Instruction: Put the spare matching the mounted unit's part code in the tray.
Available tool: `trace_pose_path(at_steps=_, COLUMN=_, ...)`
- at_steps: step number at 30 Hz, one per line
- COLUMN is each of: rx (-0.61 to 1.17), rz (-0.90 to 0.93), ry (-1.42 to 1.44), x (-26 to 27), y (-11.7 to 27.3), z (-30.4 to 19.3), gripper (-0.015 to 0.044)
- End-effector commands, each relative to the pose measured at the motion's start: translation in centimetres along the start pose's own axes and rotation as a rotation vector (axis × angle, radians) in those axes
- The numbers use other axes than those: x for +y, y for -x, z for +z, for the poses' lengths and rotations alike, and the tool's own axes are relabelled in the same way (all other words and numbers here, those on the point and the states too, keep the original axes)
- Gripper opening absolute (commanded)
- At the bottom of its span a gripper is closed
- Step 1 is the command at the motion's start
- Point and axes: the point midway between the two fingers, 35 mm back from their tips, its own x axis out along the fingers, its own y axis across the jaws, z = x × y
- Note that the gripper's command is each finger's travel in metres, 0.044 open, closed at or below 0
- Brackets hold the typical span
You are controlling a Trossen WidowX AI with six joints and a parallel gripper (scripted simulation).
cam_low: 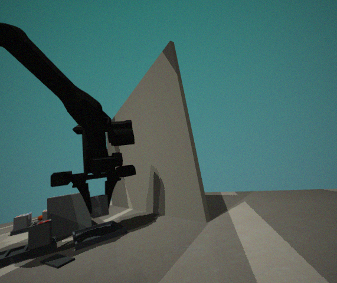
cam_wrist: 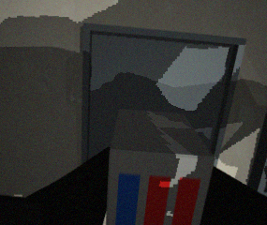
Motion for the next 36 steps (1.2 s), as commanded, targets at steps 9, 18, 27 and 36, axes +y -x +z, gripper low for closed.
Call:
trace_pose_path(at_steps=9, rx=0.002, rz=0.0, ry=0.009, x=-0.3, y=-1.3, z=-0.2, gripper=0.0)
trace_pose_path(at_steps=18, rx=-0.001, rz=0.0, ry=0.01, x=-0.5, y=-2.2, z=-0.1, gripper=0.0)
trace_pose_path(at_steps=27, rx=-0.008, rz=0.0, ry=0.001, x=-0.6, y=-2.6, z=0.2, gripper=0.0026)
trace_pose_path(at_steps=36, rx=-0.008, rz=0.0, ry=0.001, x=-0.6, y=-2.6, z=0.2, gripper=0.0263)
